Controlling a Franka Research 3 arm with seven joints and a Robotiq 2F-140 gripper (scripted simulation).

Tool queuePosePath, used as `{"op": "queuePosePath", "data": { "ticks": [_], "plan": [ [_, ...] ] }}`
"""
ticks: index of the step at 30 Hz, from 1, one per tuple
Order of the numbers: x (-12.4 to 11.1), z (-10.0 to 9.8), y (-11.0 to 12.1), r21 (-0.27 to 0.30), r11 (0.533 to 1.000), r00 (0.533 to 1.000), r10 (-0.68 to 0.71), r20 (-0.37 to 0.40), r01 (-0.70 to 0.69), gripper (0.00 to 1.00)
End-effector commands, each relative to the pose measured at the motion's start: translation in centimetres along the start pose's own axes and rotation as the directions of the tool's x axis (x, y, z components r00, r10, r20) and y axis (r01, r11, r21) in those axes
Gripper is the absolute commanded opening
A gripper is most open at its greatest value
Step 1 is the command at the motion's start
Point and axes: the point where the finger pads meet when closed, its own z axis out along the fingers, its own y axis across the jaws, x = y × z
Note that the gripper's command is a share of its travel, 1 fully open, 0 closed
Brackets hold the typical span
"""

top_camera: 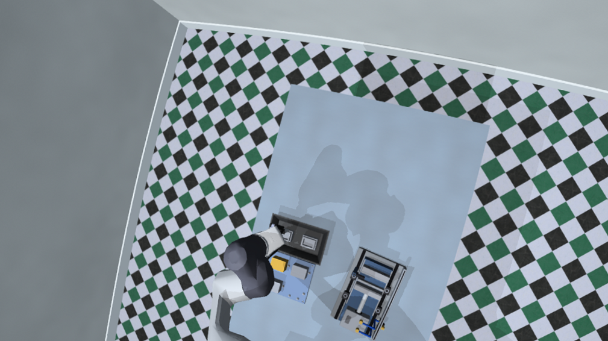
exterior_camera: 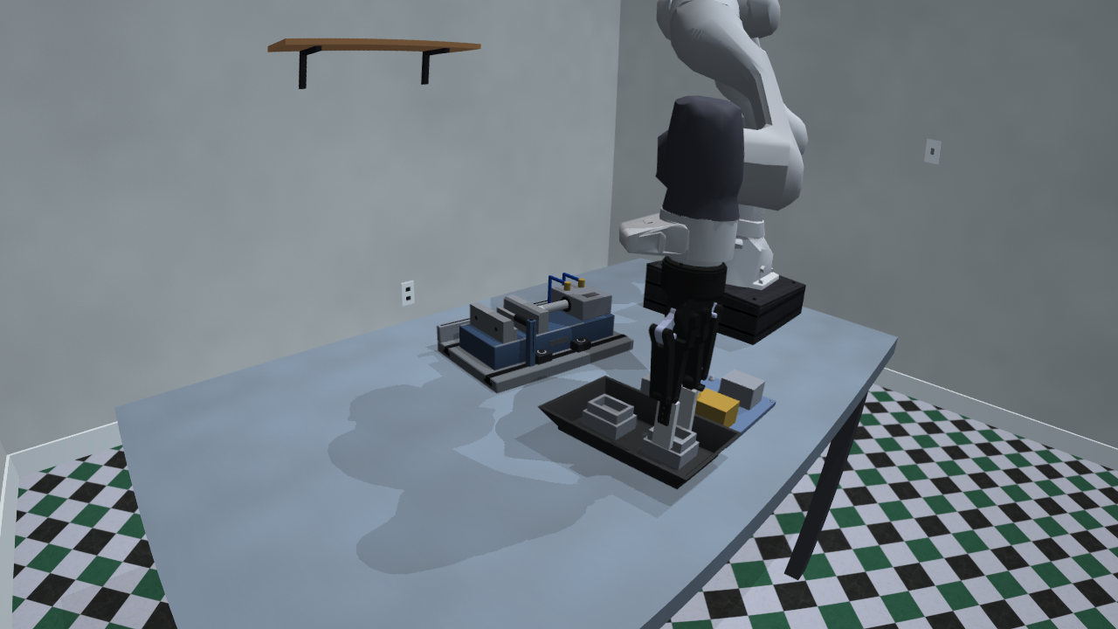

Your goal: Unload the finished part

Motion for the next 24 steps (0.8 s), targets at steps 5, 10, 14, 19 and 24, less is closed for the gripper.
{"op": "queuePosePath", "data": {
  "ticks": [5,10,14,19,24],
  "plan": [
    [-0.08,-0.1,-0.2,0.005,1.0,1.0,0.003,0.001,-0.003,0.0],
    [-0.08,-0.1,-0.2,0.005,1.0,1.0,0.003,0.001,-0.003,0.0],
    [-0.08,-0.1,-0.2,0.005,1.0,1.0,0.003,0.001,-0.003,0.0],
    [-0.08,-0.1,-0.2,0.005,1.0,1.0,0.003,0.001,-0.003,0.4],
    [-0.08,-0.1,-0.2,0.005,1.0,1.0,0.003,0.001,-0.003,0.4]
  ]
}}
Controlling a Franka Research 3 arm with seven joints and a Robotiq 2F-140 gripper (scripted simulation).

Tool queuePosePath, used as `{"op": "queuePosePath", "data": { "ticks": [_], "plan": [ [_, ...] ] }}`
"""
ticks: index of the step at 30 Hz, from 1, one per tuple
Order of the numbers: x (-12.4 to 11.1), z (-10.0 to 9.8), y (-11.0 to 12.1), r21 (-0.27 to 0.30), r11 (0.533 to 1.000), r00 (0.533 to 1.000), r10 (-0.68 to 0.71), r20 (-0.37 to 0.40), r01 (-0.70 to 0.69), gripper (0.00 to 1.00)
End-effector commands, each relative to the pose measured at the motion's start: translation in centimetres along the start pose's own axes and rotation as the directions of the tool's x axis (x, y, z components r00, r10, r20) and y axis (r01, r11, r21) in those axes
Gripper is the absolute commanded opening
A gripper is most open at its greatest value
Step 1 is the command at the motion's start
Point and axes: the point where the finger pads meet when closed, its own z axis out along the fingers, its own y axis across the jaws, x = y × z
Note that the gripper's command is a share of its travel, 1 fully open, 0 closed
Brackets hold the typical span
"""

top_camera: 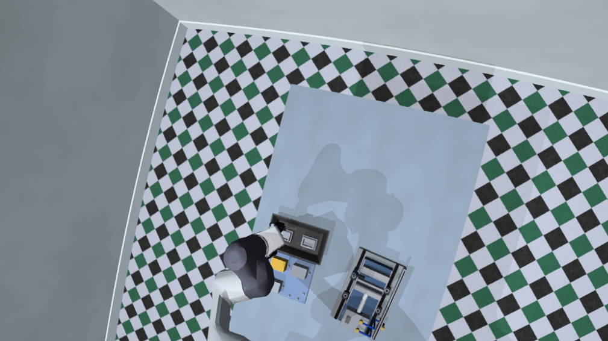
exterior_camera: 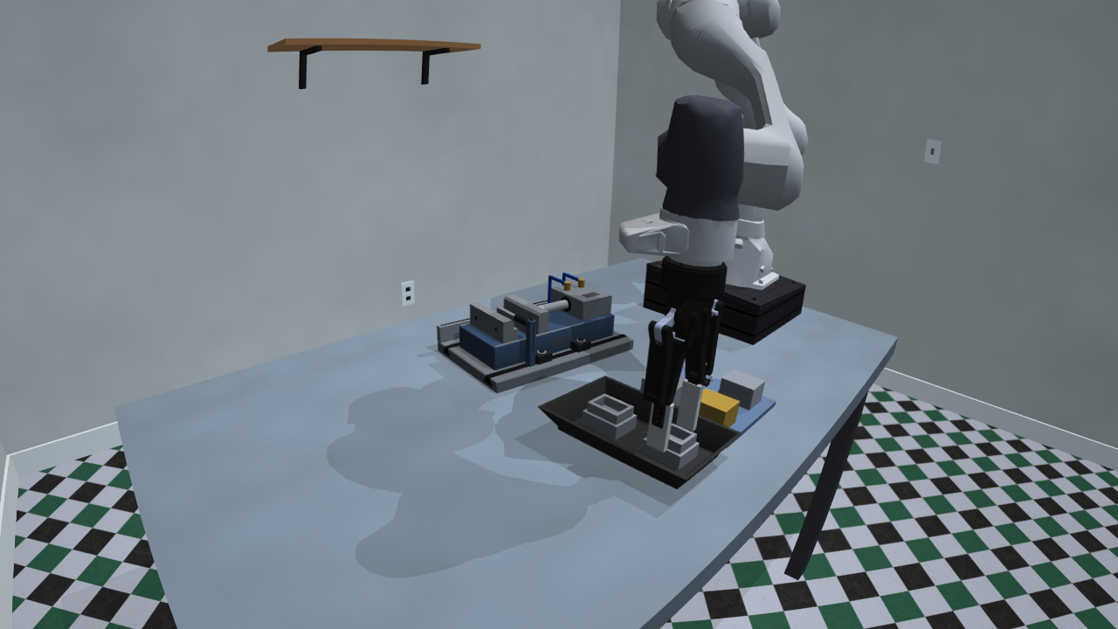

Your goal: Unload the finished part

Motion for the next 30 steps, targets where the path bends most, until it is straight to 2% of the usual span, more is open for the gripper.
{"op": "queuePosePath", "data": {
  "ticks": [1,30],
  "plan": [
    [-0.06,-0.07,-0.14,0.004,1.0,1.0,0.003,0.0,-0.003,0.4],
    [-0.06,-0.31,-0.14,0.004,1.0,1.0,0.003,0.0,-0.003,0.4]
  ]
}}
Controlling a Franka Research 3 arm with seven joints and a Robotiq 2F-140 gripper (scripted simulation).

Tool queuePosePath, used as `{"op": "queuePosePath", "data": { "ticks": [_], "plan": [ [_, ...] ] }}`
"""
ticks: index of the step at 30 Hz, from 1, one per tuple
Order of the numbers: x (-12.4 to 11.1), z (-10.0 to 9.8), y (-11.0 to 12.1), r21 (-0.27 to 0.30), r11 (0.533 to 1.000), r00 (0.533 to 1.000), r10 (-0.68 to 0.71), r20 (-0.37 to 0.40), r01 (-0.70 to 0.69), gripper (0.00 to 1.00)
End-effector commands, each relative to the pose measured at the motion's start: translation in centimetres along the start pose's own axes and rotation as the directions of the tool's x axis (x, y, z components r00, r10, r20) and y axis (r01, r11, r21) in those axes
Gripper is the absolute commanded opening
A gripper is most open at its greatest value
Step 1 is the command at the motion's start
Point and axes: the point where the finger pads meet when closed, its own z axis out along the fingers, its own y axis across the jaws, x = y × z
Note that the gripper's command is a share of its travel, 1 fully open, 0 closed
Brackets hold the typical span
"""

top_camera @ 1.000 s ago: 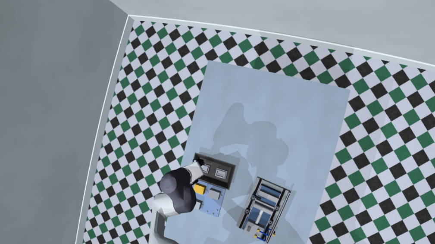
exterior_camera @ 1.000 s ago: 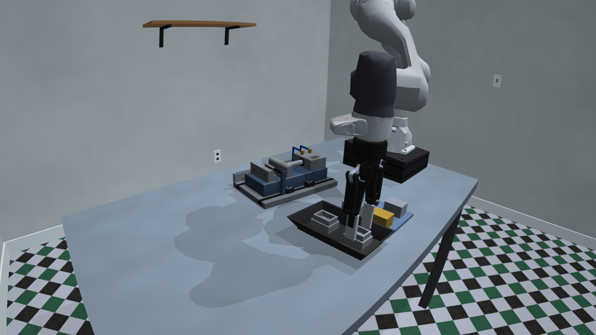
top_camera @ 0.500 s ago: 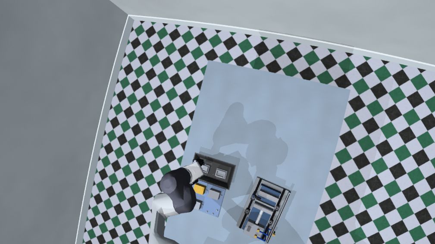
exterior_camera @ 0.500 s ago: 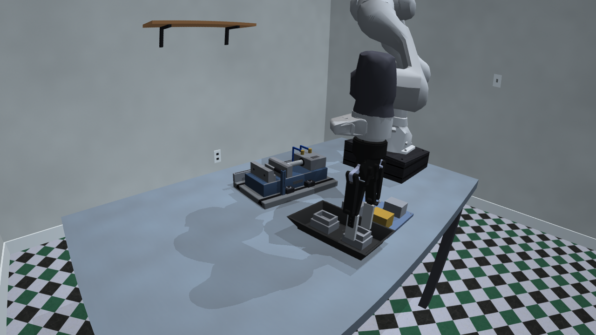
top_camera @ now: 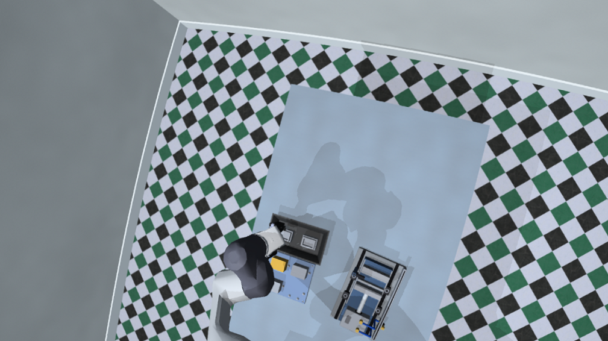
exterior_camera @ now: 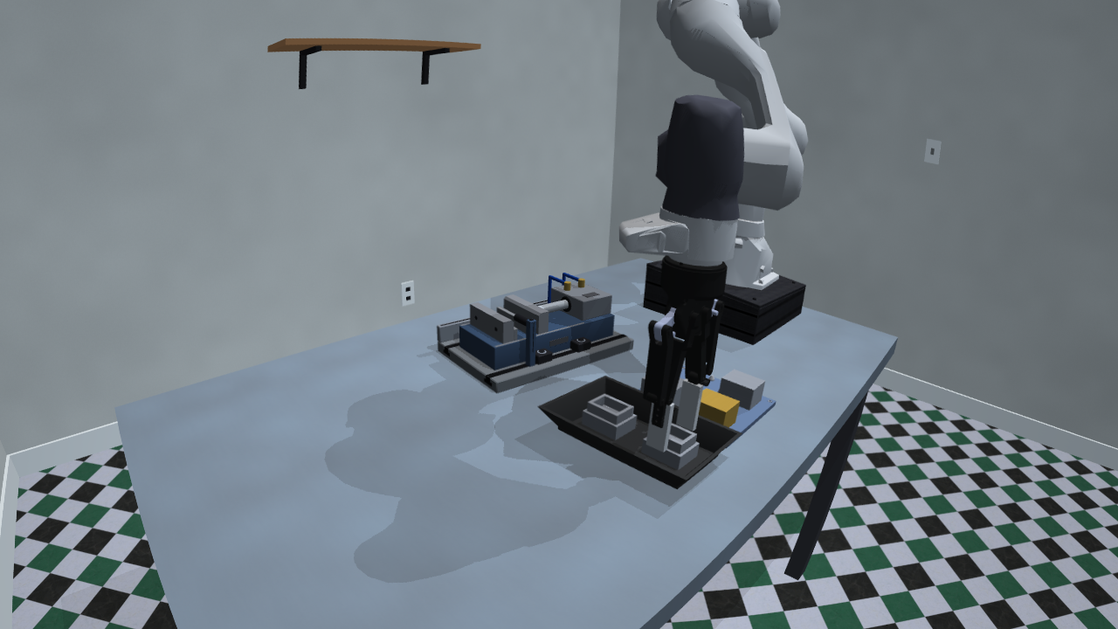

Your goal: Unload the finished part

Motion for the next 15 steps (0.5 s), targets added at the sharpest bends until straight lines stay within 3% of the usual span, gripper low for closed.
{"op": "queuePosePath", "data": {
  "ticks": [1,10,15],
  "plan": [
    [-0.1,-0.4,-0.1,0.003,1.0,1.0,0.003,0.0,-0.003,0.4],
    [-0.1,-2.3,-0.1,0.003,1.0,1.0,0.003,0.0,-0.003,0.4],
    [-0.1,-4.7,-0.1,0.003,1.0,1.0,0.003,0.0,-0.003,0.4]
  ]
}}
